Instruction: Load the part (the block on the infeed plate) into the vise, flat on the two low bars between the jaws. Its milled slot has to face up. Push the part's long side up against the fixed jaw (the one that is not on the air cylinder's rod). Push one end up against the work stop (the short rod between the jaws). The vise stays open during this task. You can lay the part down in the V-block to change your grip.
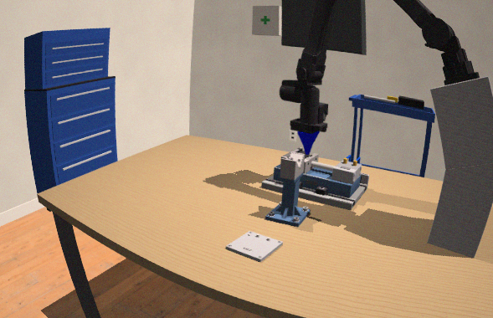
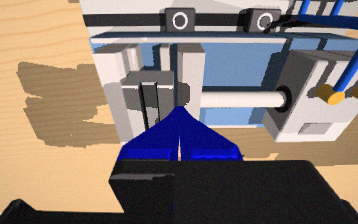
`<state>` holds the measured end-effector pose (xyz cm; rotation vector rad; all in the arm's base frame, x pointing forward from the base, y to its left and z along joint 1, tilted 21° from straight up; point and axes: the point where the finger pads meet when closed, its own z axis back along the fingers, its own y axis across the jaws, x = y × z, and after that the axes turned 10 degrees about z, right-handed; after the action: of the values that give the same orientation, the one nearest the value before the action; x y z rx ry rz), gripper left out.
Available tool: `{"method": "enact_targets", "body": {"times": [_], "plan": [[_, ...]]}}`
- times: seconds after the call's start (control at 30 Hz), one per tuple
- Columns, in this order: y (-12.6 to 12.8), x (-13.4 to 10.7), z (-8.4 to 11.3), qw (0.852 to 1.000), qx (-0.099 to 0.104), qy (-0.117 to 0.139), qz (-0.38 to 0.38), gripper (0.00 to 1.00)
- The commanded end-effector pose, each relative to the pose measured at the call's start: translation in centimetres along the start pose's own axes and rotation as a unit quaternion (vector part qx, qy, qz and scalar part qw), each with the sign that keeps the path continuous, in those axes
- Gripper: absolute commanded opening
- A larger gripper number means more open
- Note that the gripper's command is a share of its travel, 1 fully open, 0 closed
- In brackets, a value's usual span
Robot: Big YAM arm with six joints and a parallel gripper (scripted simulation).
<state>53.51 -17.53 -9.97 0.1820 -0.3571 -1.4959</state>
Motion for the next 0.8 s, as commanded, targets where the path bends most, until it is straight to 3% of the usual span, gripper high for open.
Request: {"method": "enact_targets", "body": {"times": [0.0, 0.4, 0.77], "plan": [[1.6, -0.3, 0.1, 1.000, 0.007, -0.001, 0.002, 0.00], [2.1, 0.0, 0.6, 1.000, 0.021, -0.006, 0.004, 0.00], [0.4, 0.3, 1.2, 1.000, 0.020, -0.008, 0.004, 0.00]]}}
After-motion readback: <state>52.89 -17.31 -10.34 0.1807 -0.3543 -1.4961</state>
